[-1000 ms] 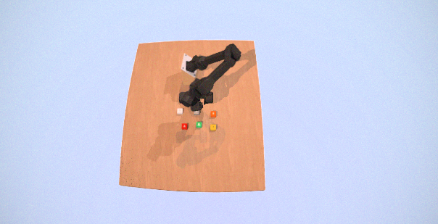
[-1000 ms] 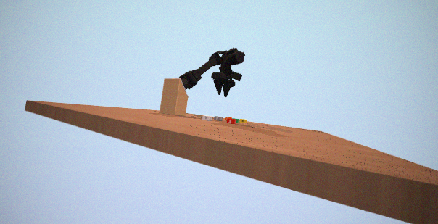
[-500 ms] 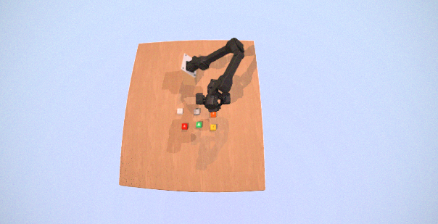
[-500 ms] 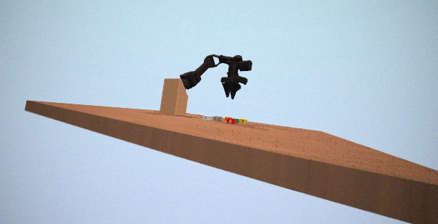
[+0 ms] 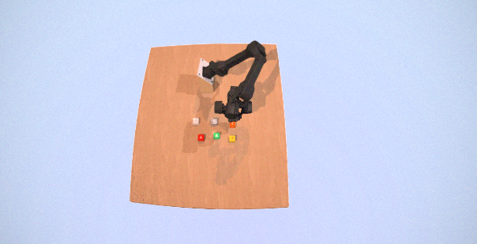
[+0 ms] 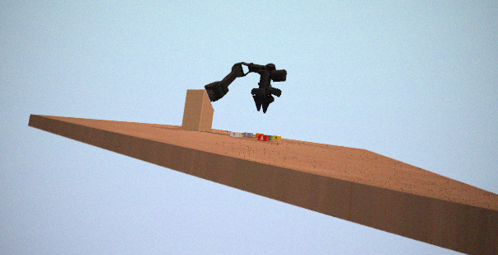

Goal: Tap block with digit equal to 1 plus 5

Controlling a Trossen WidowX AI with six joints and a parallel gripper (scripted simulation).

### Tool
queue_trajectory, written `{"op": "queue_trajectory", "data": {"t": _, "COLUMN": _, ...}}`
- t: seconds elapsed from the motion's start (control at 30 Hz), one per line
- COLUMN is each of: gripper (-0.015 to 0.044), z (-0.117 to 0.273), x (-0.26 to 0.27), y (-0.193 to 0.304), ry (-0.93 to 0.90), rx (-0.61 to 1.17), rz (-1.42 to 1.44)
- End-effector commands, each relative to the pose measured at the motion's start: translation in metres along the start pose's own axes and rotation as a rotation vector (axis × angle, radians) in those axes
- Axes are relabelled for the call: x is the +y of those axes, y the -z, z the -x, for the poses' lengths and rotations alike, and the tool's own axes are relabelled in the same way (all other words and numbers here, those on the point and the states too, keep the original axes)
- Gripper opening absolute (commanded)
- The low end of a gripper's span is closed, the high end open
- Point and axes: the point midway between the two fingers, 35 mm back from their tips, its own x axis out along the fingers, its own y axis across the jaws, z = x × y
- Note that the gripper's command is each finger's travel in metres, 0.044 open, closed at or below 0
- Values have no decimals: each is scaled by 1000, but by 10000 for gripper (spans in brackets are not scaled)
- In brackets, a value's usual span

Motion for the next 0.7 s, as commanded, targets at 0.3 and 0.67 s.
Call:
{"op": "queue_trajectory", "data": {"t": 0.3, "gripper": 400, "z": 3, "x": 4, "y": -64, "ry": -7, "rx": -2, "rz": -2}}
{"op": "queue_trajectory", "data": {"t": 0.67, "gripper": 400, "z": 1, "x": 2, "y": -92, "ry": -7, "rx": -3, "rz": -1}}
